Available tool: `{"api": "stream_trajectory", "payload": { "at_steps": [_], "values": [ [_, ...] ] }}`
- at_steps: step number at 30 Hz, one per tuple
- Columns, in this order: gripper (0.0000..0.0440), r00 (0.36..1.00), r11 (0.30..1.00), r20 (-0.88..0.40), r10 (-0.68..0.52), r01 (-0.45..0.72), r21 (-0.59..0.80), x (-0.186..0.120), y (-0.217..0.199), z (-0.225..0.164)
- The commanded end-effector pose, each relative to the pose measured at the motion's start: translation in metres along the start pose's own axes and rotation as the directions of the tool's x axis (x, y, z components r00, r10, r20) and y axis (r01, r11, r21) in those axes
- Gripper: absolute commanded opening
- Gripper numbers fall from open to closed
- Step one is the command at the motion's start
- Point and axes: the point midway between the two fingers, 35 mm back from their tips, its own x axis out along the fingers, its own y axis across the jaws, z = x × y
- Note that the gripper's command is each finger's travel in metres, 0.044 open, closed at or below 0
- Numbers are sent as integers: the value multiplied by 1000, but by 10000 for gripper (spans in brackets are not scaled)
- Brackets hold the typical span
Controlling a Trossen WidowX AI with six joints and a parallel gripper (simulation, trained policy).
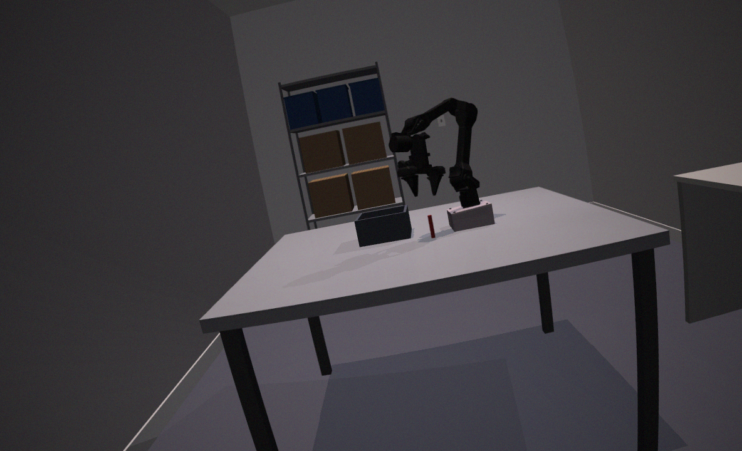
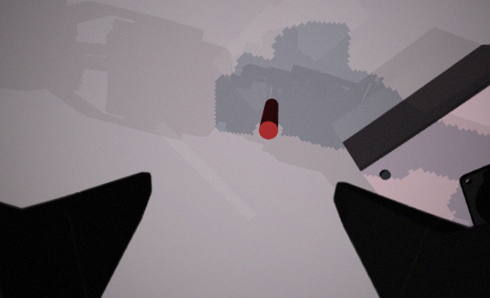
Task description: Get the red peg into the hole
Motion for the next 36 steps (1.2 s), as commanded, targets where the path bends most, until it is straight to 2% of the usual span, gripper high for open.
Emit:
{"api": "stream_trajectory", "payload": {
  "at_steps": [1,14,25,36],
  "values": [
    [440,998,997,7,-64,64,38,10,-2,3],
    [440,982,979,11,-188,187,83,44,-1,9],
    [439,973,970,19,-228,226,87,70,-2,12],
    [440,970,967,35,-241,237,91,109,-10,16]
  ]
}}
